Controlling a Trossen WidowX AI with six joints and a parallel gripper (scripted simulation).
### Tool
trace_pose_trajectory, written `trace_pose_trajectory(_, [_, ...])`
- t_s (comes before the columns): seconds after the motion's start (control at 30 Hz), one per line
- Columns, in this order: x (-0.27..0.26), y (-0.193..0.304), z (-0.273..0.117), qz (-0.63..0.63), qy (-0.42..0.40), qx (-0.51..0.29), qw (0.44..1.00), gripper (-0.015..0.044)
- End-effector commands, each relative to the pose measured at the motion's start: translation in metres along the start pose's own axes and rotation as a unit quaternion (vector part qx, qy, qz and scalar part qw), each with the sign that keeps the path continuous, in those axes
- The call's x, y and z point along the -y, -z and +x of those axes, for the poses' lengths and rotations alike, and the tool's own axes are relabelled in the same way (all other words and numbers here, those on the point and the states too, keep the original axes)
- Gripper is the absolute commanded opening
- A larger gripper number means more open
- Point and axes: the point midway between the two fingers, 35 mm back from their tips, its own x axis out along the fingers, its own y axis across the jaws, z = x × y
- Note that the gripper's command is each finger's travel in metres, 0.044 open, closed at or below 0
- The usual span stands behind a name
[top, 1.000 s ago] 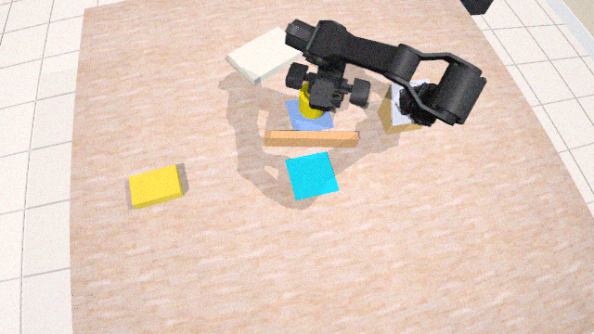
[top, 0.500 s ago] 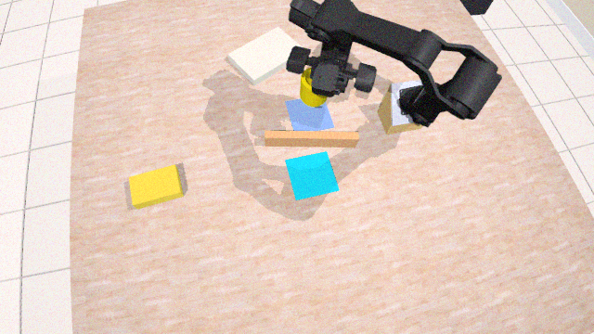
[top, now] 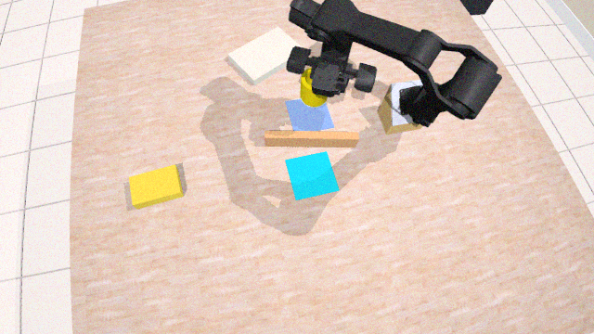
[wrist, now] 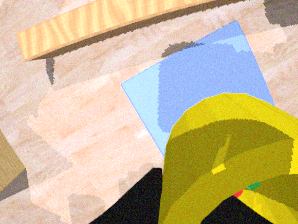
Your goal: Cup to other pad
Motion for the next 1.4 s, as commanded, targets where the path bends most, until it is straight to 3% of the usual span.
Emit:
trace_pose_trajectory(0.0, [0.000,0.000,0.000,0.001,0.001,0.000,1.000,0.0000])
trace_pose_trajectory(1.37, [-0.025,-0.092,-0.001,-0.003,0.001,0.000,1.000,0.0000])
